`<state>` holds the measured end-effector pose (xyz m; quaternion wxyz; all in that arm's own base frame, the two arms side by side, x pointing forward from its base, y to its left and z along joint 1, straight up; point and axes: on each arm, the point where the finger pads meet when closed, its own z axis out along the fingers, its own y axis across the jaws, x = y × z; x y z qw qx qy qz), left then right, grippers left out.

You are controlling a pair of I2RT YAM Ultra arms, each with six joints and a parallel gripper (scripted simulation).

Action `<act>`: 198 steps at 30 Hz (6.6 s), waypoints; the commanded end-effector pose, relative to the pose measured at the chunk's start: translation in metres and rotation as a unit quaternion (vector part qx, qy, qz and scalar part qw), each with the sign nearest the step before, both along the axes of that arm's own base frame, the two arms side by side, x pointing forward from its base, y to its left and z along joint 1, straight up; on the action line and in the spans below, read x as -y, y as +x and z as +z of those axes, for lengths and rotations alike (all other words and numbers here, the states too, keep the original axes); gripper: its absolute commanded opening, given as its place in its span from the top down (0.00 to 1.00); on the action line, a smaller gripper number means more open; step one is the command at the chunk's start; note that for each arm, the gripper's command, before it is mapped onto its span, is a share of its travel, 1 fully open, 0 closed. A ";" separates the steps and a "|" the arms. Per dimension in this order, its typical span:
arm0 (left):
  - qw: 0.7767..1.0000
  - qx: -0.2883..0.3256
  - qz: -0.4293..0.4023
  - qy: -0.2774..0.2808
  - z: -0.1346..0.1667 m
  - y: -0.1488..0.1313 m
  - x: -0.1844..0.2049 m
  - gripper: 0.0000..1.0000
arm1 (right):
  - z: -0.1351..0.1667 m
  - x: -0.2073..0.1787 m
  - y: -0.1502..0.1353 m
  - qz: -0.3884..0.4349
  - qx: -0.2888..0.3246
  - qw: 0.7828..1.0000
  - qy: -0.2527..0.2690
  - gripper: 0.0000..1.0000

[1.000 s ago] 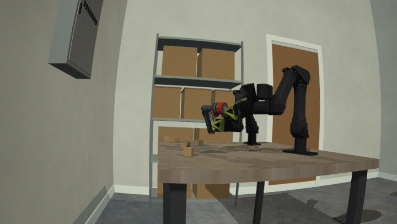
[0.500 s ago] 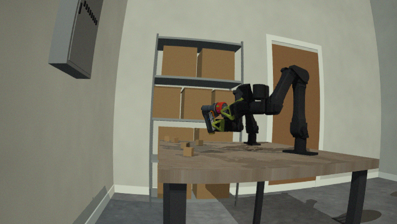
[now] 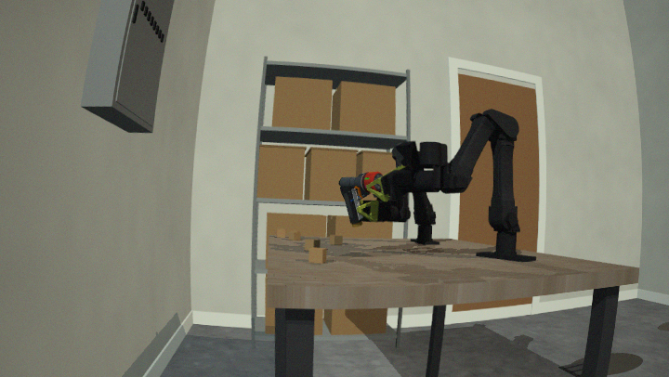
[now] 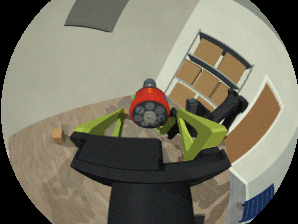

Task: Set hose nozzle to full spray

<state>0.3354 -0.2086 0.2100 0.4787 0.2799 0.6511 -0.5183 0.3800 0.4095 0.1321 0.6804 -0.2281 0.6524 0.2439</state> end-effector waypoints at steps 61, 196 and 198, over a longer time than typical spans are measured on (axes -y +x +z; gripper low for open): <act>0.759 -0.612 0.002 -0.222 -0.002 0.009 0.009 1.00 | 0.068 0.000 0.006 -0.005 0.057 0.996 0.070 0.65; 0.806 -0.550 -0.016 -0.218 0.030 0.006 0.004 0.08 | 0.068 -0.001 0.006 -0.002 0.055 0.996 0.073 0.65; 0.803 -0.554 -0.014 -0.218 0.028 0.006 0.004 0.08 | 0.068 -0.001 0.006 -0.002 0.055 0.996 0.073 0.65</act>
